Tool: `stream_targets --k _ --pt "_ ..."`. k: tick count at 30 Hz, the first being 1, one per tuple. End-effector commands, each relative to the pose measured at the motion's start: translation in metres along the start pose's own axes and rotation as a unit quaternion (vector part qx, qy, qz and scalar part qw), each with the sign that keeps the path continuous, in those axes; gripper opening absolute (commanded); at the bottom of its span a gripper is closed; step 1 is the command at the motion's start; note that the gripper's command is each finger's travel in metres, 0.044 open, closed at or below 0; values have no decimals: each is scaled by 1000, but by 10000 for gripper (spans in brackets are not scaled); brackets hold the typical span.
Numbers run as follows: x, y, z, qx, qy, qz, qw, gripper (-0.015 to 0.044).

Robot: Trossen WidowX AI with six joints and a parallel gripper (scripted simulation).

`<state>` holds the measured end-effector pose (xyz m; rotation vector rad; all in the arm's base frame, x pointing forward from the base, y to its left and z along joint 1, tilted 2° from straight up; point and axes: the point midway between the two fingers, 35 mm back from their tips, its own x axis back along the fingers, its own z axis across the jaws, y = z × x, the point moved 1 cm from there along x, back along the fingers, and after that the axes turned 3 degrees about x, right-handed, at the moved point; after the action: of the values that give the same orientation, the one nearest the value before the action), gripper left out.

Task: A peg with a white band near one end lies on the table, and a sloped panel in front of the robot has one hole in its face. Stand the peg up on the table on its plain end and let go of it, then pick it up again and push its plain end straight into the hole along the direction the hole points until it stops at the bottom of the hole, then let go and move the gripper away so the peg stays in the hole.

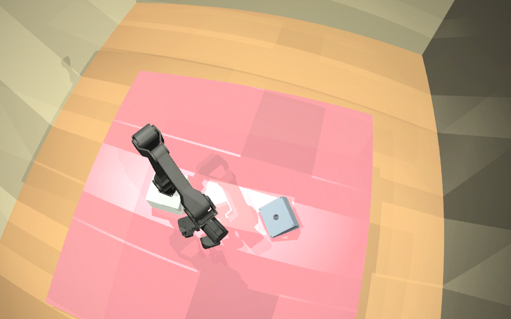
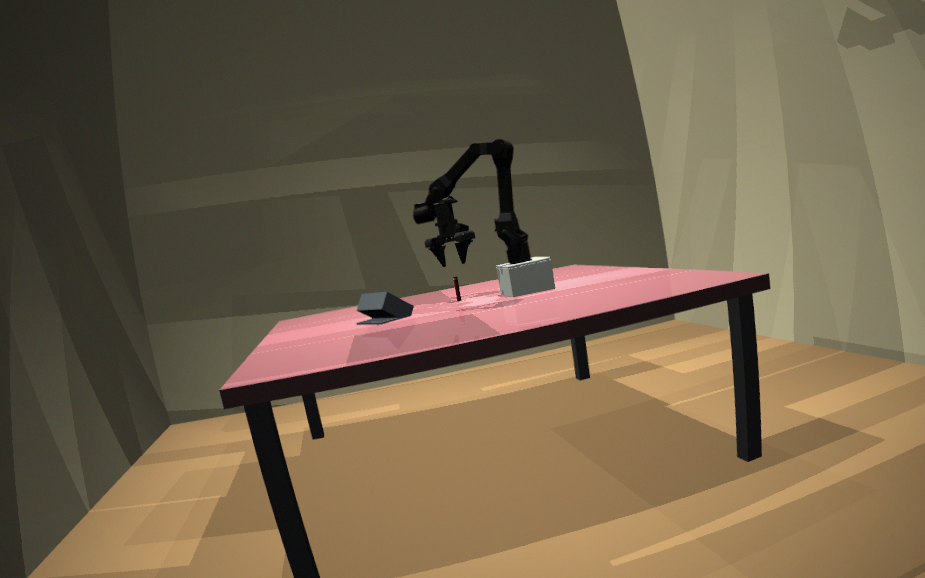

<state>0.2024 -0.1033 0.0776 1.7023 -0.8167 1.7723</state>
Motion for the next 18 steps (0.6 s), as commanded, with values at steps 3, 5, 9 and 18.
stream_targets --k 3,5,9,18 --pt "2 0 3 -7 12 -6 1000 440" --pt "2 0 3 -7 12 -6 1000 440" --pt "-8 0 4 -6 12 -6 1000 440" --pt "-22 0 4 -5 12 -6 1000 440"
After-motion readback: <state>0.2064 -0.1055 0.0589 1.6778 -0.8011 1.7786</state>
